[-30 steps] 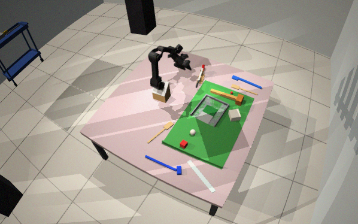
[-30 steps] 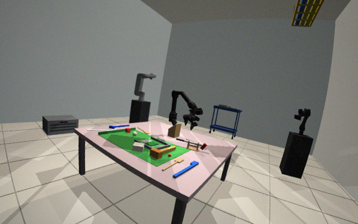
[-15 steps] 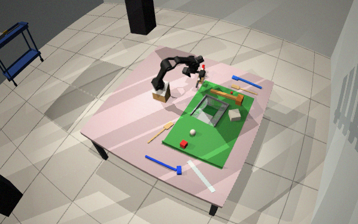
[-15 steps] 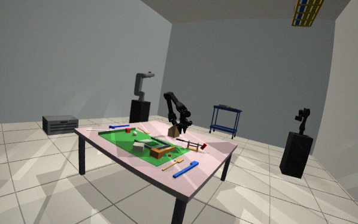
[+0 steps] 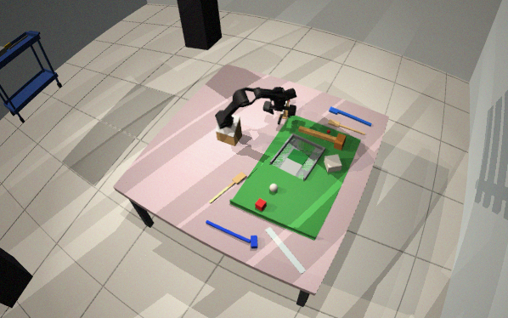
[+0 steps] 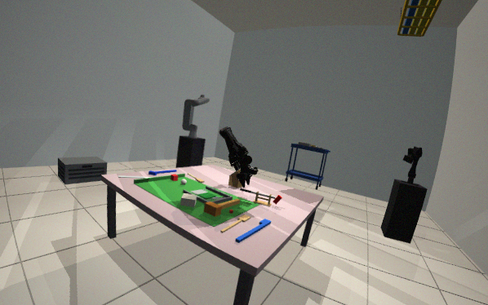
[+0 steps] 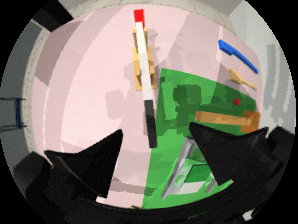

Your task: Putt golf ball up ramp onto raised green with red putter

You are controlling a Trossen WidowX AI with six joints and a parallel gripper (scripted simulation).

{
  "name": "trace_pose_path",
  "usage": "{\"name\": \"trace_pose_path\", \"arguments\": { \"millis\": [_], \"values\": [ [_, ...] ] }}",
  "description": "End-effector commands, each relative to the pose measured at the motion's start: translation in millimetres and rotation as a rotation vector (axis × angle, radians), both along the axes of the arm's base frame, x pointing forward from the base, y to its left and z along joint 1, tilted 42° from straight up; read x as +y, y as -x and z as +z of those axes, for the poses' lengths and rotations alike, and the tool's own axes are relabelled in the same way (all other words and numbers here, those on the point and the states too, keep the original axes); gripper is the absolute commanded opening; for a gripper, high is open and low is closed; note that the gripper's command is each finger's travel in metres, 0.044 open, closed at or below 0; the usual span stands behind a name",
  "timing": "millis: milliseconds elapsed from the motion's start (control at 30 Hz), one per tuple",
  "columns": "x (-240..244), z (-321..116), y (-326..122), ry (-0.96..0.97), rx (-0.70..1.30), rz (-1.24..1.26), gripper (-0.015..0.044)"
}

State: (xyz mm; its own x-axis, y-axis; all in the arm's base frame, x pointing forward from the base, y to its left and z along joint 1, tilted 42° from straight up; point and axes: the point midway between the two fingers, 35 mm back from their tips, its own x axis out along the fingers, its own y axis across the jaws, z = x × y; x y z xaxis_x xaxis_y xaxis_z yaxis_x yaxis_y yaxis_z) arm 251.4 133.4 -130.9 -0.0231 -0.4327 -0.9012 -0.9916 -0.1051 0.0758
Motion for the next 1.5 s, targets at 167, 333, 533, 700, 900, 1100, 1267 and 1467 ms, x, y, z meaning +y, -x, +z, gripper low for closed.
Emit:
{"name": "trace_pose_path", "arguments": {
  "millis": [167,333,533,700,900,1100,1267,1467],
  "values": [
    [-14.3,-13.5,4.3,0.016,0.023,-0.001,0.044],
    [-28.9,-29.6,4.5,0.017,0.023,-0.001,0.044],
    [-29.0,-29.8,4.5,0.017,0.023,-0.001,0.044],
    [-32.4,-33.6,4.4,0.018,0.023,-0.001,0.044],
    [-38.9,-40.7,4.4,0.018,0.023,-0.001,0.044],
    [-44.6,-46.8,4.7,0.018,0.023,-0.001,0.044],
    [-44.8,-47.0,4.8,0.018,0.023,-0.001,0.044],
    [-42.1,-44.9,2.6,0.01,0.015,-0.006,0.0361]
  ]
}}
